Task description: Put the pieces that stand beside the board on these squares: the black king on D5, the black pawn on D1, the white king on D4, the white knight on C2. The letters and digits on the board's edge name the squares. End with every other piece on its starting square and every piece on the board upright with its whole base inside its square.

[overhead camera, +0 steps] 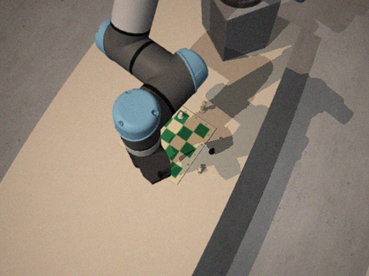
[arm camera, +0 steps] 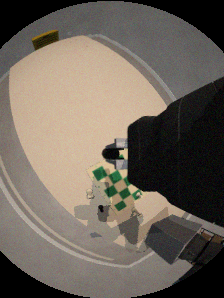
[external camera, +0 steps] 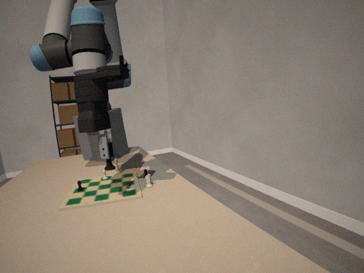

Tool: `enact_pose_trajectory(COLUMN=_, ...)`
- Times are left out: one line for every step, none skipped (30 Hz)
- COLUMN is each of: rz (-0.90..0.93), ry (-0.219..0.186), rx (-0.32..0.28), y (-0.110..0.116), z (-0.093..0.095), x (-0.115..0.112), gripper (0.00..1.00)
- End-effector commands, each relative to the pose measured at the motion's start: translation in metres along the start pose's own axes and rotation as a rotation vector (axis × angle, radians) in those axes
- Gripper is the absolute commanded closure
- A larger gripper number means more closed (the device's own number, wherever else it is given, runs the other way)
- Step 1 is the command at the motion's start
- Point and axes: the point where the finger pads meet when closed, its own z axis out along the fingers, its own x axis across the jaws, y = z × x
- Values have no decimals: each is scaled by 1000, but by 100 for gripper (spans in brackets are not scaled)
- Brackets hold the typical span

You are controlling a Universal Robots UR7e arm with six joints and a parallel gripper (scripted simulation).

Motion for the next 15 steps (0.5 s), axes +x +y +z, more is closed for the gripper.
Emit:
enact_pose_trajectory(rz=92, ry=2, rx=1, y=3, z=-3, x=-34, gripper=100)
enact_pose_trajectory(rz=124, ry=2, rx=1, y=5, z=-4, x=-45, gripper=100)
enact_pose_trajectory(rz=156, ry=2, rx=1, y=7, z=-5, x=-56, gripper=100)
enact_pose_trajectory(rz=186, ry=2, rx=1, y=9, z=-5, x=-66, gripper=100)
enact_pose_trajectory(rz=214, ry=2, rx=1, y=11, z=-6, x=-76, gripper=100)
enact_pose_trajectory(rz=237, ry=2, rx=1, y=13, z=-7, x=-84, gripper=100)
enact_pose_trajectory(rz=255, ry=2, rx=1, y=14, z=-7, x=-90, gripper=100)
enact_pose_trajectory(rz=268, ry=2, rx=1, y=15, z=-7, x=-94, gripper=100)
enact_pose_trajectory(rz=275, ry=2, rx=1, y=16, z=-7, x=-97, gripper=100)
enact_pose_trajectory(rz=278, ry=2, rx=1, y=16, z=-8, x=-98, gripper=100)
enact_pose_trajectory(rz=279, ry=2, rx=1, y=16, z=-8, x=-98, gripper=100)
enact_pose_trajectory(rz=279, ry=2, rx=1, y=16, z=-8, x=-98, gripper=100)
enact_pose_trajectory(rz=279, ry=2, rx=1, y=16, z=-8, x=-98, gripper=100)
enact_pose_trajectory(rz=279, ry=2, rx=1, y=16, z=-8, x=-98, gripper=100)
enact_pose_trajectory(rz=279, ry=2, rx=1, y=16, z=-8, x=-98, gripper=100)
